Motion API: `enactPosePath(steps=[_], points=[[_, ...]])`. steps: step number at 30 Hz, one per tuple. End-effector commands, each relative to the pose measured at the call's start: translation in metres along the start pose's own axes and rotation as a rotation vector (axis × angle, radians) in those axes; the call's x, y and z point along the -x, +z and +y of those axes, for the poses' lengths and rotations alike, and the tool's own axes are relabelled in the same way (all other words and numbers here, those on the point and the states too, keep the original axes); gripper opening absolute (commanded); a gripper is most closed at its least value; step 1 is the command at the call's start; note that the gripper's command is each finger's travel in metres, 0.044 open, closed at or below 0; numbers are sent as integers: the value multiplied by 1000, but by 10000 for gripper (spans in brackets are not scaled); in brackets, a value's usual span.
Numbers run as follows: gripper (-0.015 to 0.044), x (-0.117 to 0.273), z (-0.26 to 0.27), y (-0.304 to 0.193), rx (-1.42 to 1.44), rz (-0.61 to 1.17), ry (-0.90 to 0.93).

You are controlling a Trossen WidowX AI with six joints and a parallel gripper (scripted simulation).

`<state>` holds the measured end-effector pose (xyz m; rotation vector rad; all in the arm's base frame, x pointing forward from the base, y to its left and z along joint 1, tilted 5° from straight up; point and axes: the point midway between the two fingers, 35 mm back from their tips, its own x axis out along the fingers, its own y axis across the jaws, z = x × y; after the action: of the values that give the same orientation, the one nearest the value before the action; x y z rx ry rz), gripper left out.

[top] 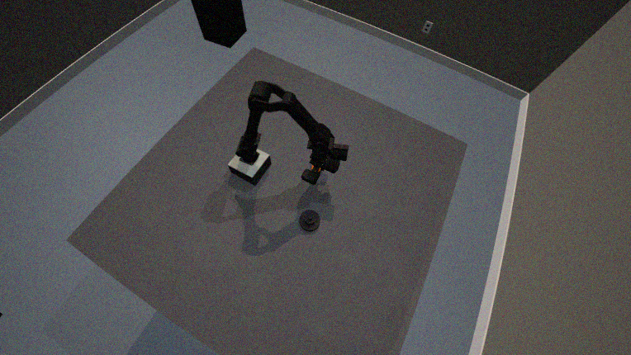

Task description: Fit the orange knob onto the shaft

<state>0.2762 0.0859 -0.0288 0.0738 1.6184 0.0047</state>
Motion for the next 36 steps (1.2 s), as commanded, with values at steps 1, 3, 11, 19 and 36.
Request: enactPosePath(steps=[1, 3, 11, 19, 36], points=[[440, -7, -1, -2, -6, 6, -5], [440, -10, -2, -3, -6, 6, -5], [335, -14, -2, -3, -6, 6, -5], [184, -14, -2, -3, -6, 6, -5], [0, 61, 1, 7, -6, 5, -5]])
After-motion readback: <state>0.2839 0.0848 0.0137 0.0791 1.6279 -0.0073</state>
